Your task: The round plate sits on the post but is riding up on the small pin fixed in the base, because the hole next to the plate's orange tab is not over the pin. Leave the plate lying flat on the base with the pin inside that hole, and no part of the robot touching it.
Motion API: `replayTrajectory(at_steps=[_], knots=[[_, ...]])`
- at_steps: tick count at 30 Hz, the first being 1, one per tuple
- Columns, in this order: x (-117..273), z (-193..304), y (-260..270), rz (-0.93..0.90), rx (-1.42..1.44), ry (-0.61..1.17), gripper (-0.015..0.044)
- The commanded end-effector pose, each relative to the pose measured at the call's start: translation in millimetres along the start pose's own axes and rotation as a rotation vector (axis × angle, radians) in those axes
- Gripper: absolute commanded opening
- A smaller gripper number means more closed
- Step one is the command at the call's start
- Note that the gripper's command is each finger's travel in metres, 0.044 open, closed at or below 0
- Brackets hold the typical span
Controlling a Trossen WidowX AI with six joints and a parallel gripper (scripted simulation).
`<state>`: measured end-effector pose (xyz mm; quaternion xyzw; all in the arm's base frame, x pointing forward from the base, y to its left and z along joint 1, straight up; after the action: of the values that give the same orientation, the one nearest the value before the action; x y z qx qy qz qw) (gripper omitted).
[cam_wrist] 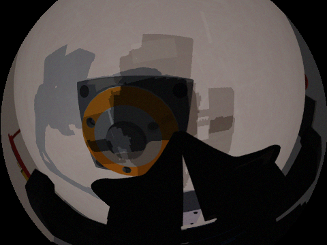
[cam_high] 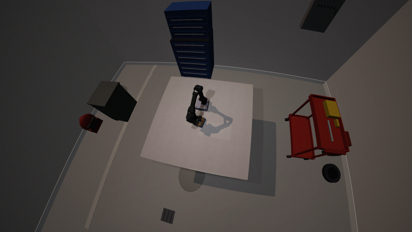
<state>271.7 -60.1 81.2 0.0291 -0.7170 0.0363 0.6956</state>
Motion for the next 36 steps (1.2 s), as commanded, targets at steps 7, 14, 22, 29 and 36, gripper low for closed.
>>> replayTrajectory(at_steps=[7, 14, 22, 29, 36], knots=[[-1, -13, 1, -0.004, -0.002, 0.001, 0.0], [-1, -23, 4, -0.004, -0.002, 0.0, 0.0], [-1, -34, 11, -0.005, -0.002, -0.001, 0.0], [0, -42, 20, -0.006, -0.002, -0.002, 0.0], [0, -47, 28, -0.007, -0.002, -0.002, 0.0]])
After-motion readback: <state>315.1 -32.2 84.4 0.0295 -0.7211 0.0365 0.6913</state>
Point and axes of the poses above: the point midway between the two fingers, 35 mm back from their tips, its own x axis back along the fingers, its own y axis across the jaws, z = x × y, the point moved 5 cm from there along x, back along the fingers, and after that the axes turned 5 degrees about x, right-handed, at the moved point
